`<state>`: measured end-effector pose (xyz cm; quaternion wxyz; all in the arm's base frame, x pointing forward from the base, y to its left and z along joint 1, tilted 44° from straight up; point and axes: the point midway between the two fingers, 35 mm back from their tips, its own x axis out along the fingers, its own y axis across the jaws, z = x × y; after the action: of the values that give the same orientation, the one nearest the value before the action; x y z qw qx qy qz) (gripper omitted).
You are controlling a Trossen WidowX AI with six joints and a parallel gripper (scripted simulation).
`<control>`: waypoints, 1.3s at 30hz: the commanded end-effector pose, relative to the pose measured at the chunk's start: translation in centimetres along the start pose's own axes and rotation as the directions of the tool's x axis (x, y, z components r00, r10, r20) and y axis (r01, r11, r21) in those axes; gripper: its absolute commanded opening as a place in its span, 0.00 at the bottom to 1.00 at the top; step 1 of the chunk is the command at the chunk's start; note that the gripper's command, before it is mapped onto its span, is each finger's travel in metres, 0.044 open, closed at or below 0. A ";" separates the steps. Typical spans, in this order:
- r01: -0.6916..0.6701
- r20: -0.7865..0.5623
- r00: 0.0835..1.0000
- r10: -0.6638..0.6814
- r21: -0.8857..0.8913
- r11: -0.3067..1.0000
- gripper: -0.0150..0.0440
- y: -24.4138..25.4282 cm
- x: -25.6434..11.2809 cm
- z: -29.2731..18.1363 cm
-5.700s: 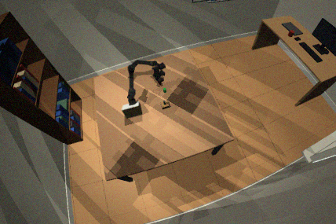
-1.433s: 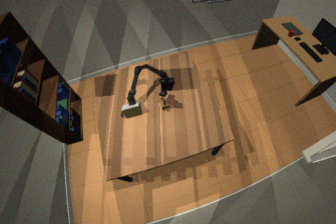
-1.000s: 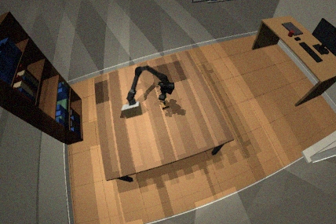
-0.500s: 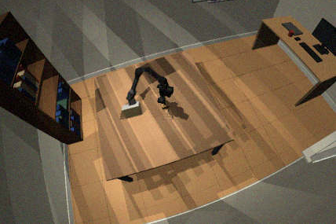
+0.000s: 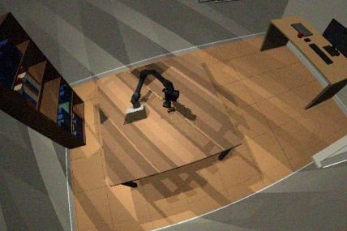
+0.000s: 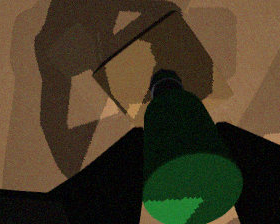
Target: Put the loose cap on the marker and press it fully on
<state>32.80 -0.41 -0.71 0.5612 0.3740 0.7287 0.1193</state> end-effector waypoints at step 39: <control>-0.002 -0.002 1.000 0.002 0.000 1.000 0.70 0.0 4.1 -0.1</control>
<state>32.33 2.42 -3.62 0.5603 0.3748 0.7287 0.1204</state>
